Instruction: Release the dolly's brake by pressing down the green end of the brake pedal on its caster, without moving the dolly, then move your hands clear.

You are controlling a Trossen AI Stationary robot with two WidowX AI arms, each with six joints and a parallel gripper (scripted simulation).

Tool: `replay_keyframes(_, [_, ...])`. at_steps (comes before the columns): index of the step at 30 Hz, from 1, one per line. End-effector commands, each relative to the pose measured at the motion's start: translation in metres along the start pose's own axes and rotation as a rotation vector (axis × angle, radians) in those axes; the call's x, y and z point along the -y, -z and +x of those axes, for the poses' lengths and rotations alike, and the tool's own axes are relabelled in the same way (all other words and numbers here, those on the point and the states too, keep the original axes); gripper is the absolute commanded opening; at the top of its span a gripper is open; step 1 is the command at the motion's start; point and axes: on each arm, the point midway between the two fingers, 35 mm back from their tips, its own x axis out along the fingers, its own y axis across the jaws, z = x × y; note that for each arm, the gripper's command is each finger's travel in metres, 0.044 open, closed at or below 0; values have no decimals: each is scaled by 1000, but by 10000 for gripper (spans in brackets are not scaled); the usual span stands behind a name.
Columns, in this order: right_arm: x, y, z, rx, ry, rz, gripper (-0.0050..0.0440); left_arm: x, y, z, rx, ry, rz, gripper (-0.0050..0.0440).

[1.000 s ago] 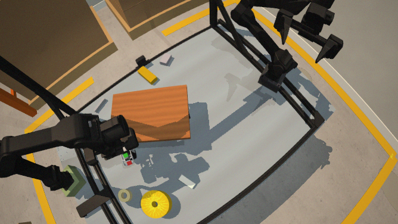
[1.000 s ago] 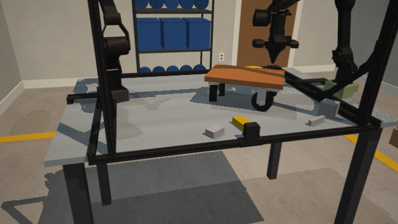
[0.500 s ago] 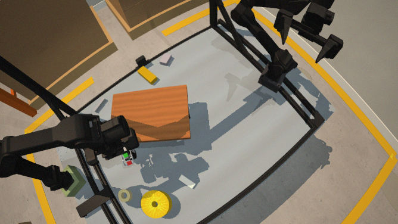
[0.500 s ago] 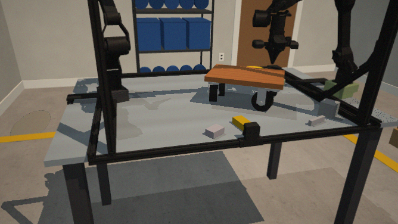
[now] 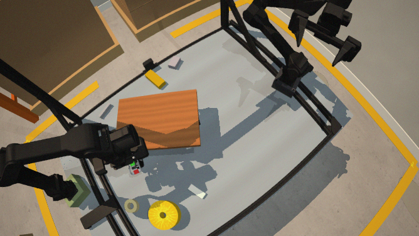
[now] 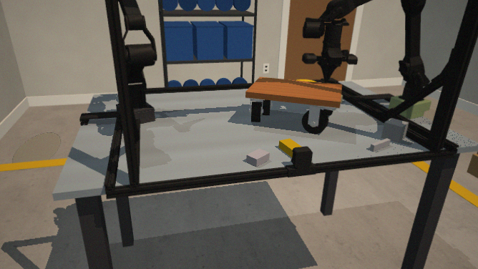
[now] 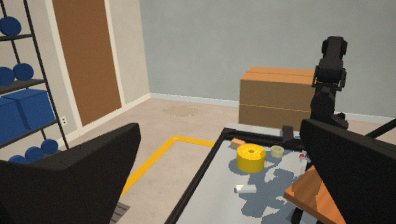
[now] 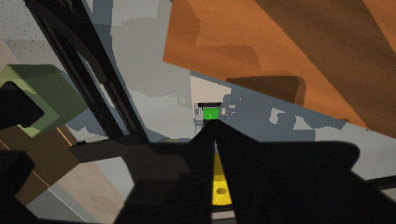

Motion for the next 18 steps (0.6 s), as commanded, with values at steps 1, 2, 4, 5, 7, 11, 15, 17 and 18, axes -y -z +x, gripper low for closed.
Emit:
replay_keyframes(1, [-1, 1, 7, -1, -5, -2, 0, 1, -1, 0, 0, 5, 1, 440])
replay_keyframes(2, [-1, 1, 8, -1, -5, -2, 0, 1, -1, 0, 0, 5, 1, 440])
replay_keyframes(4, [-1, 1, 8, -1, -5, -2, 0, 1, -1, 0, 0, 5, 1, 440])
replay_keyframes(5, [-1, 1, 8, -1, -5, -2, 0, 1, -1, 0, 0, 5, 1, 440])
replay_keyframes(7, [-1, 0, 9, -1, -5, -2, 0, 1, -1, 0, 0, 5, 1, 440])
replay_keyframes(11, [-1, 0, 11, -1, -5, -2, 0, 1, -1, 0, 0, 5, 1, 440])
replay_keyframes(15, [-1, 0, 13, -1, -5, -2, 0, 1, -1, 0, 0, 5, 1, 440])
replay_keyframes(17, [-1, 0, 14, -1, -5, -2, 0, 1, -1, 0, 0, 5, 1, 440])
replay_keyframes(18, [-1, 0, 15, -1, -5, -2, 0, 1, -1, 0, 0, 5, 1, 440])
